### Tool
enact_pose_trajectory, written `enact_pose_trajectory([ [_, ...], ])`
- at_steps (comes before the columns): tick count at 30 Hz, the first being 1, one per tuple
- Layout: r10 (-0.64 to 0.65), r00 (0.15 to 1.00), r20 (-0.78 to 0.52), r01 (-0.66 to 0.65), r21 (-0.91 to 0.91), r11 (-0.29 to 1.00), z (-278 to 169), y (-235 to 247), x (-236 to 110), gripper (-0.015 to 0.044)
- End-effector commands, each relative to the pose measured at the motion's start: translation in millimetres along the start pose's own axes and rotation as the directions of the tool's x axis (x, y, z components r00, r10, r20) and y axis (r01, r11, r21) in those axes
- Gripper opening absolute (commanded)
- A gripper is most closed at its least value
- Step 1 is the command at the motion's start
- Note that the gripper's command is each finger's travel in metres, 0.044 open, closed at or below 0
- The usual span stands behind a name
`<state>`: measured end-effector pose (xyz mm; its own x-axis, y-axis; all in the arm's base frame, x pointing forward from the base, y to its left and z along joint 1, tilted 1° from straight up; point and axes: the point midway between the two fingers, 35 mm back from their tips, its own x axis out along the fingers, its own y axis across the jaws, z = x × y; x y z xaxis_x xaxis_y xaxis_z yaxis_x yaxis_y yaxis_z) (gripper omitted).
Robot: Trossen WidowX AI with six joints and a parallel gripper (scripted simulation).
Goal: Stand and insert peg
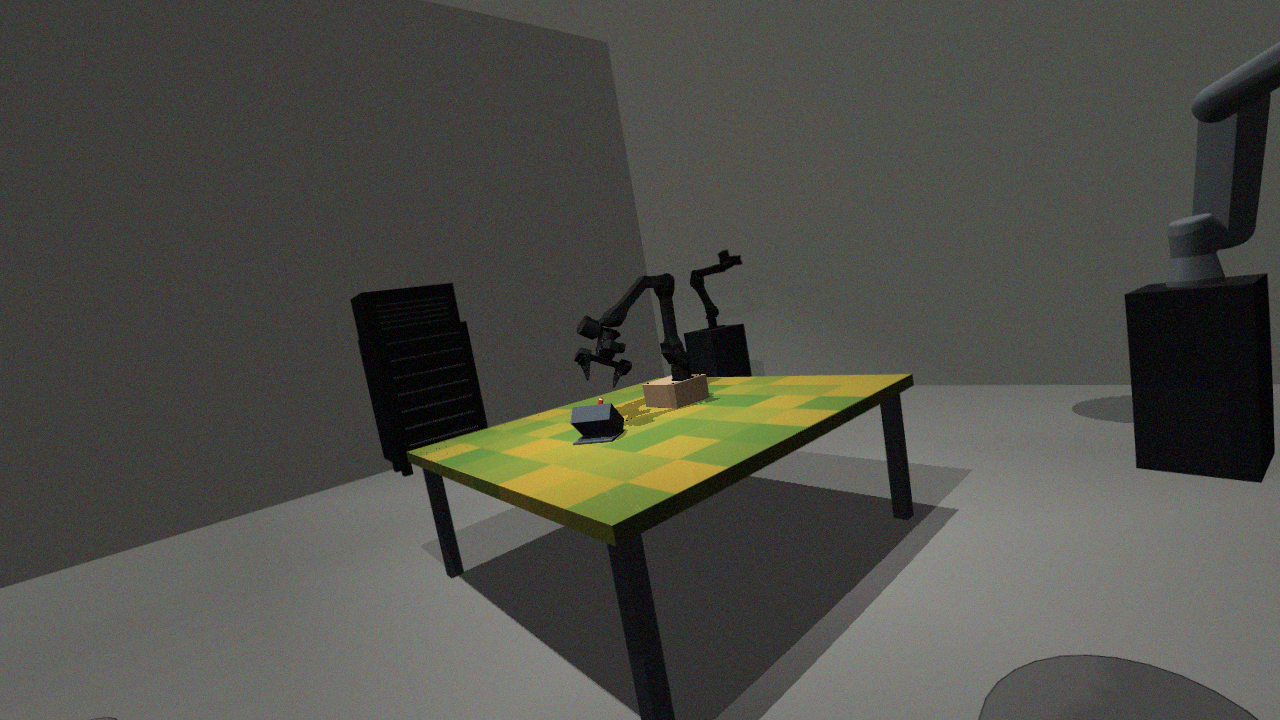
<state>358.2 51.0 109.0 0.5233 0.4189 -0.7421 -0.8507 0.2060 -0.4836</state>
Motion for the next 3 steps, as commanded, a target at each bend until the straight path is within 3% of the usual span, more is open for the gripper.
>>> enact_pose_trajectory([
  [1, -0.005, 1.000, 0.002, 0.005, -0.003, 1.000, 0.1, -1.2, -6.7, 0.0440],
  [3, -0.005, 1.000, 0.002, 0.005, -0.003, 1.000, 0.1, -1.1, -9.7, 0.0440],
])
